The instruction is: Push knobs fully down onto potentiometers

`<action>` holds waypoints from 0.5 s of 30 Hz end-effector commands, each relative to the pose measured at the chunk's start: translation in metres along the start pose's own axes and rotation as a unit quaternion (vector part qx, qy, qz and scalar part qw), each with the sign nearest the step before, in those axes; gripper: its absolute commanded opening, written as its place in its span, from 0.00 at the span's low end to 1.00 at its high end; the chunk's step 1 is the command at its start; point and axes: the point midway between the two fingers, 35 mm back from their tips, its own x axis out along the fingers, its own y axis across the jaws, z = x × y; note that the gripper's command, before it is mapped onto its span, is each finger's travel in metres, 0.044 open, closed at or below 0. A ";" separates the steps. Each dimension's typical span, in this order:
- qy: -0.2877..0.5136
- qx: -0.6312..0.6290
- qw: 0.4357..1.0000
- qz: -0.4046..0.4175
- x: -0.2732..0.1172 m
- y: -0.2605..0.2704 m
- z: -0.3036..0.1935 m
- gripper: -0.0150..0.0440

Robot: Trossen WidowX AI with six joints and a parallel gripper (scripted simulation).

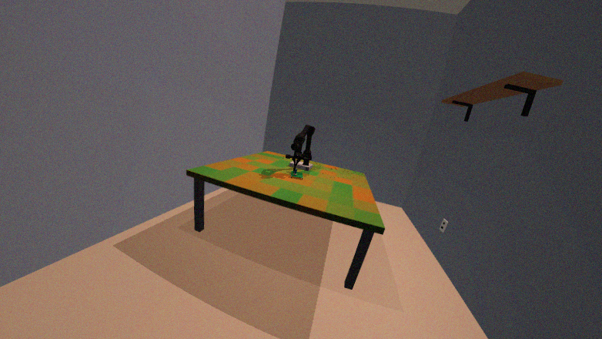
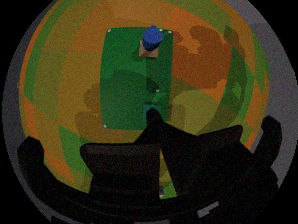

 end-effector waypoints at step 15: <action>0.007 -0.002 1.000 0.001 0.004 -0.002 0.001 0.25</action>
